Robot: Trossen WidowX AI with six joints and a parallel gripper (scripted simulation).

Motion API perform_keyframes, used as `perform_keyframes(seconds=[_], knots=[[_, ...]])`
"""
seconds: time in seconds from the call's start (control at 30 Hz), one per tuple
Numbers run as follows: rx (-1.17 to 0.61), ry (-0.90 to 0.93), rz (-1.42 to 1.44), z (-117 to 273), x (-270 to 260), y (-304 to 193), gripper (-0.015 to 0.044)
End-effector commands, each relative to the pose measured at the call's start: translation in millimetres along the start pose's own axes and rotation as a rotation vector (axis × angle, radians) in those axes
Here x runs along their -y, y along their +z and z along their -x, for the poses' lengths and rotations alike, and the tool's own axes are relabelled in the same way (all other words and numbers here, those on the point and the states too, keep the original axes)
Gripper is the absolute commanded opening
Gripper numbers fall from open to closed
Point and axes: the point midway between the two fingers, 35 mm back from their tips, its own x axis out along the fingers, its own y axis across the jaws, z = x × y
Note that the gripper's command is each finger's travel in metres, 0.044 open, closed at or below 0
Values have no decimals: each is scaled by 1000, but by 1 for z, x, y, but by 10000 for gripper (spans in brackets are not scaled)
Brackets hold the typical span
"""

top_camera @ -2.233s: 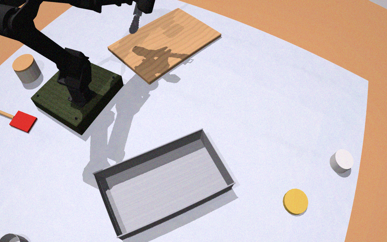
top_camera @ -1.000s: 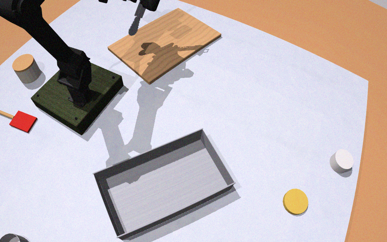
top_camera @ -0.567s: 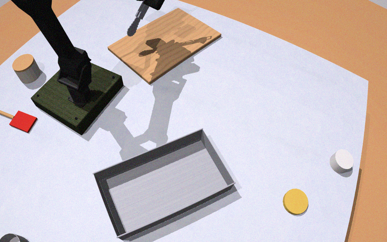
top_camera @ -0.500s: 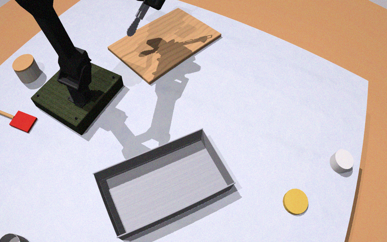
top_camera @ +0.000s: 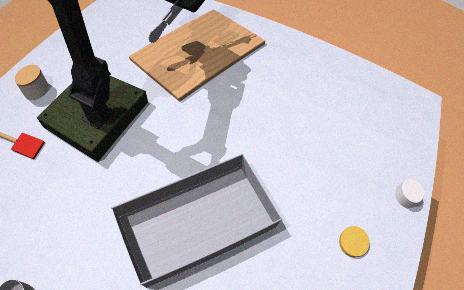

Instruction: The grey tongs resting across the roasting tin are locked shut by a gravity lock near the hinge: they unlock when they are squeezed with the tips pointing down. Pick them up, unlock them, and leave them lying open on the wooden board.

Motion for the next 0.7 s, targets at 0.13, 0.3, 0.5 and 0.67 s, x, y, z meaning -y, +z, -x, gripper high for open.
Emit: perform_keyframes(seconds=[0.13,0.3,0.5,0.67], knots=[[-120,11,-14,-5,1,1,-150],[-204,18,-22,-8,1,-2,-150],[-306,26,-37,-10,3,-6,-150],[-390,33,-50,-11,3,-9,-150]])
